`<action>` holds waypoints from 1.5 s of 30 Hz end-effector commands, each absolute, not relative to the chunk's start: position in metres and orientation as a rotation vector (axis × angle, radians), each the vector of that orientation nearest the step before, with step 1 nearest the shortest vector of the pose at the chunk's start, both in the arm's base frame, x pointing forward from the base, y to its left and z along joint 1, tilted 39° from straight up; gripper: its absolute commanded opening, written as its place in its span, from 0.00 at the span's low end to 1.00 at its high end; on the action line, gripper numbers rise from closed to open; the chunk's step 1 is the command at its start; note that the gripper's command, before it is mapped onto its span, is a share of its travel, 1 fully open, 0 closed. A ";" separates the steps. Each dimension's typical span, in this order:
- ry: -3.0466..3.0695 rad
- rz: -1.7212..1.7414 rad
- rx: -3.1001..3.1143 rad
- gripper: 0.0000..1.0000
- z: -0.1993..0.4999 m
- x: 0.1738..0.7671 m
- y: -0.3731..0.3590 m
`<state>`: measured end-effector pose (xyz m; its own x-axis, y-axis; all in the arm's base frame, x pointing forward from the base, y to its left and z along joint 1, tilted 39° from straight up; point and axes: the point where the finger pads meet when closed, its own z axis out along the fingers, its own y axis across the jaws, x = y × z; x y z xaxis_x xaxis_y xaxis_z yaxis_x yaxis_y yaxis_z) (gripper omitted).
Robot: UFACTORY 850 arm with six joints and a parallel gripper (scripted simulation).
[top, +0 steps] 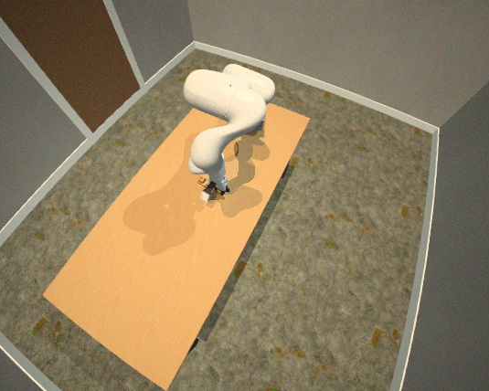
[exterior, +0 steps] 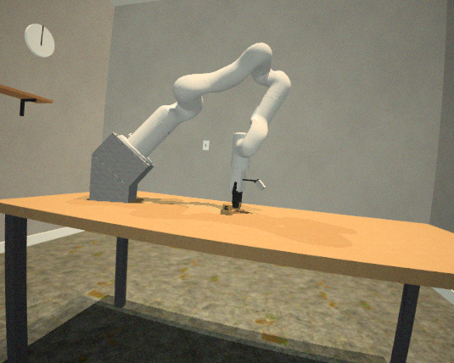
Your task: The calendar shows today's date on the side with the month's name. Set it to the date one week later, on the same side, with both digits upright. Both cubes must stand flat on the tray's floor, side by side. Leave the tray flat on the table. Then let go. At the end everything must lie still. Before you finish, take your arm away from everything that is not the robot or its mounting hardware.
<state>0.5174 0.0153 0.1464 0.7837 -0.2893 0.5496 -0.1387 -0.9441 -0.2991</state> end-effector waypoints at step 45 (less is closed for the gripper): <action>0.334 -0.901 -2.733 0.29 0.144 0.520 0.016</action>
